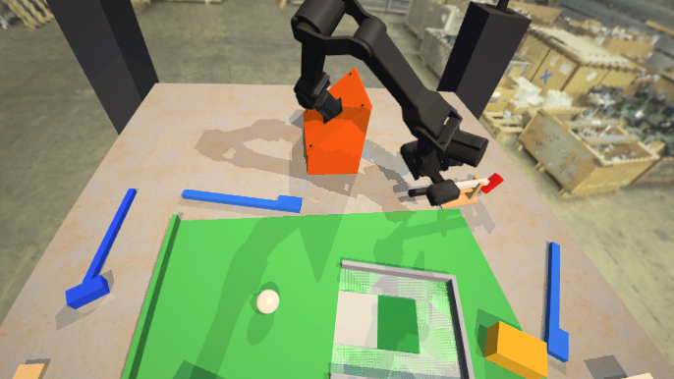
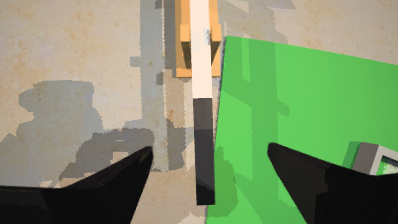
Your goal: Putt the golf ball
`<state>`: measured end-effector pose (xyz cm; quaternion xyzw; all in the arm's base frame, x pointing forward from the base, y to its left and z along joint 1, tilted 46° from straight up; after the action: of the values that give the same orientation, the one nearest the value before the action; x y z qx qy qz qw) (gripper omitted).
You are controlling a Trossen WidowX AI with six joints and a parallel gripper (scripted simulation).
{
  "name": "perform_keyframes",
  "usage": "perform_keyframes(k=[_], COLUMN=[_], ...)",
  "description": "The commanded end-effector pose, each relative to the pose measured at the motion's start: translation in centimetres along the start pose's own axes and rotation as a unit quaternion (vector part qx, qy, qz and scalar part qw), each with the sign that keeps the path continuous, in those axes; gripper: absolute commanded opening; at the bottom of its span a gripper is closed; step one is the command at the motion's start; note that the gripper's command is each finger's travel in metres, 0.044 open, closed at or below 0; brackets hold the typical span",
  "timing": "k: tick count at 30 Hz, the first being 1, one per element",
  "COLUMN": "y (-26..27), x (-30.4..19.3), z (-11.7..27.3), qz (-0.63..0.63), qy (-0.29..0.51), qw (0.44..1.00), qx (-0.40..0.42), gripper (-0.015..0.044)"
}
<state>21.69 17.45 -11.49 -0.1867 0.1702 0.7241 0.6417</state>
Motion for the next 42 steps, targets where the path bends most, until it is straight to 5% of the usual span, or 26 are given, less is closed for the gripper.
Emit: perform_keyframes(k=[1,25,40,42], y=[0.3,0.3,0.2,0.2], x=[-0.4,-1.1,-1.0,-1.0], z=[-1.2,-3.4,-3.1,-3.1], qz=[0.003,0.003,0.001,0.001], qy=[0.007,0.008,0.005,0.005], qw=[1.000,1.000,1.000,1.000], qx=[0.006,0.006,0.005,0.005], gripper=[0.0440,0.0440,0.0046,0.0033])
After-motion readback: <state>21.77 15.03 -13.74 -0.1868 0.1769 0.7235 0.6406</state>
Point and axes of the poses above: the point midway between the two fingers, 35 mm back from their tips, its own z axis back along the fingers, its own y axis across the jaws, x = y × z, the point moved 8 cm from there along z, back along the fingers, and after that the axes turned 6 degrees about -z, right-handed, at the moved point
